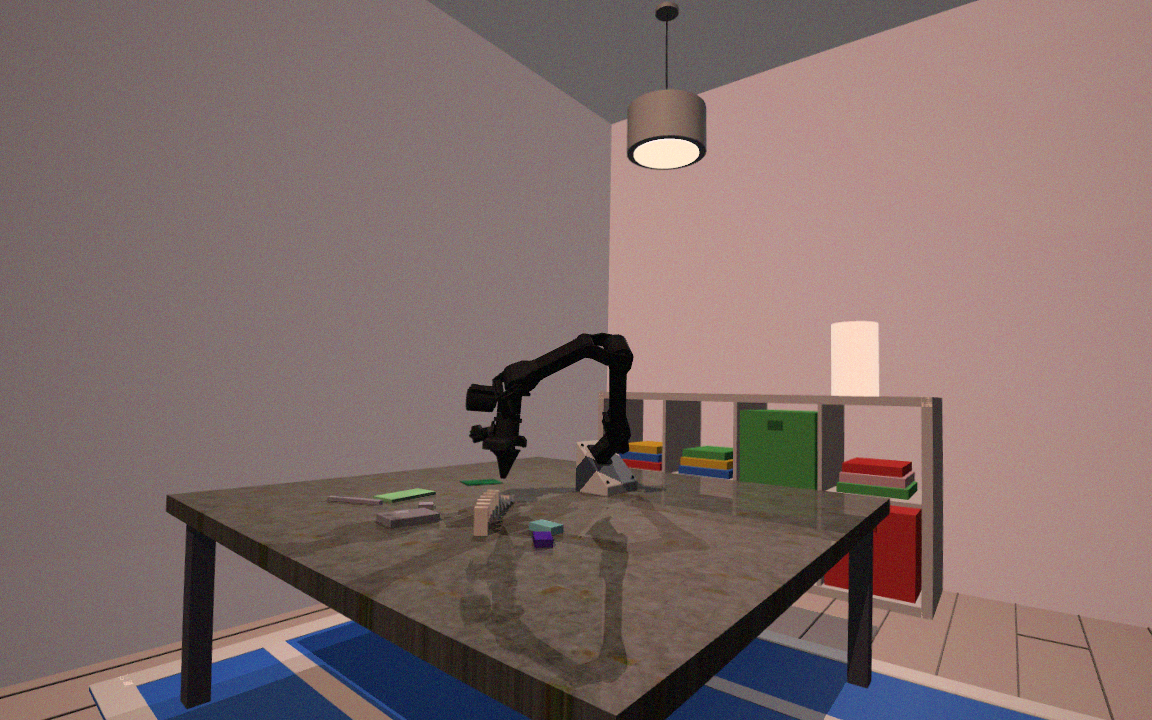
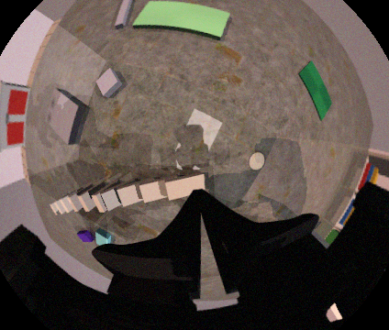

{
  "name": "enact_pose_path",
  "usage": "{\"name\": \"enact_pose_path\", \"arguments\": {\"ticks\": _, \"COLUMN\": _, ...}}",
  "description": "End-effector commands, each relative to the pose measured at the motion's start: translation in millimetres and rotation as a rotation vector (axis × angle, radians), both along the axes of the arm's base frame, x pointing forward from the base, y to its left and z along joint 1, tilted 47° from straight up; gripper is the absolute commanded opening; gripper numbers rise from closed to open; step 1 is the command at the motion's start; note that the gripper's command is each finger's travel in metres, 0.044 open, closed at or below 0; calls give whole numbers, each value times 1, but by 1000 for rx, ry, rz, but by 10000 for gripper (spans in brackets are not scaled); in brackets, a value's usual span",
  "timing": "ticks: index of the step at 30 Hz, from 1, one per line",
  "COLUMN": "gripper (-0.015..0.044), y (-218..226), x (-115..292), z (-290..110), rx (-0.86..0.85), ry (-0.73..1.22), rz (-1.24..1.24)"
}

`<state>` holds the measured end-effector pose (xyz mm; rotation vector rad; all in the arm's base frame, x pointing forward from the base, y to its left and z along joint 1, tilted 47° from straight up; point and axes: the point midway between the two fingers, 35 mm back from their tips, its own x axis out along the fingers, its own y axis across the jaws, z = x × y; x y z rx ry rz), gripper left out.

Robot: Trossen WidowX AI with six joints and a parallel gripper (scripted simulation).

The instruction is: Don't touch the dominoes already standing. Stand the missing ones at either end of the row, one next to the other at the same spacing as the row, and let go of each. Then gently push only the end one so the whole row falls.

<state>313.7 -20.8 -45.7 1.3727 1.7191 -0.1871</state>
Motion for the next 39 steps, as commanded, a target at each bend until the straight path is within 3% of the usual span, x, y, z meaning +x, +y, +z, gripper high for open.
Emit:
{"name": "enact_pose_path", "arguments": {"ticks": 1, "gripper": 0, "y": -4, "x": 2, "z": 19, "rx": 12, "ry": 22, "rz": 35}}
{"name": "enact_pose_path", "arguments": {"ticks": 39, "gripper": 0, "y": -5, "x": 2, "z": 25, "rx": 20, "ry": 33, "rz": 47}}
